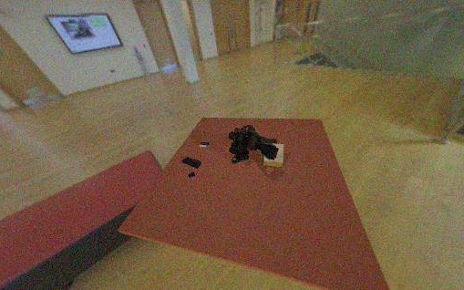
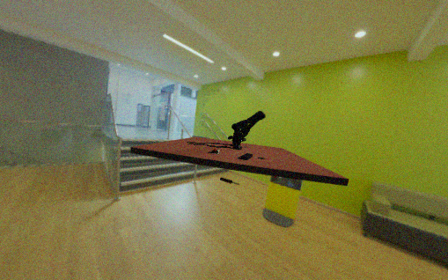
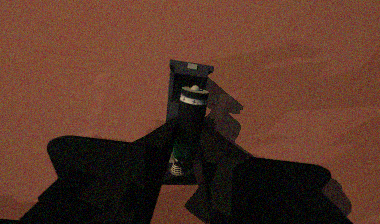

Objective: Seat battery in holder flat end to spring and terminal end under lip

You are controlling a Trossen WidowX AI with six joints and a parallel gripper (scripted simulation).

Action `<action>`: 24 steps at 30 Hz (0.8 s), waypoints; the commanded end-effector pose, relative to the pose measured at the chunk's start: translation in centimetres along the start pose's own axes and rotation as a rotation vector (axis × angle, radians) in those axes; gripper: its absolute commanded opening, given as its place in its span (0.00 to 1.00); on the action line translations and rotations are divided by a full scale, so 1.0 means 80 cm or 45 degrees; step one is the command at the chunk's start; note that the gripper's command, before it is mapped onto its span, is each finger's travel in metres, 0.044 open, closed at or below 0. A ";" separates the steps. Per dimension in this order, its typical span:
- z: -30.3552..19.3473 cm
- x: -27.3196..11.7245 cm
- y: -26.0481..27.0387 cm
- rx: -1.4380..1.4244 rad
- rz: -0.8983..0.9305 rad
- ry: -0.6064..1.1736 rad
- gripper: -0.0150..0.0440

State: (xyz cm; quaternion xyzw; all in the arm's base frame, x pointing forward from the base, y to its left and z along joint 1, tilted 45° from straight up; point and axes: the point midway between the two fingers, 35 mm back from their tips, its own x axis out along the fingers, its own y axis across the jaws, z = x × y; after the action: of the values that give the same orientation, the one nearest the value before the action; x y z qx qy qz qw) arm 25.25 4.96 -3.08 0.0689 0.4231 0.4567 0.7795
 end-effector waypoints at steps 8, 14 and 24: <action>-0.001 0.004 0.001 -0.024 -0.006 0.161 0.37; 0.001 0.005 0.004 -0.033 -0.005 0.243 0.37; 0.004 0.007 0.008 -0.043 -0.022 0.379 0.37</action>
State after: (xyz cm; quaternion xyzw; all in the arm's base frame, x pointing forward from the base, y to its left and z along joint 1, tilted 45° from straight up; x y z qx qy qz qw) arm 25.67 5.45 -2.67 -0.0069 0.5087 0.4612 0.7270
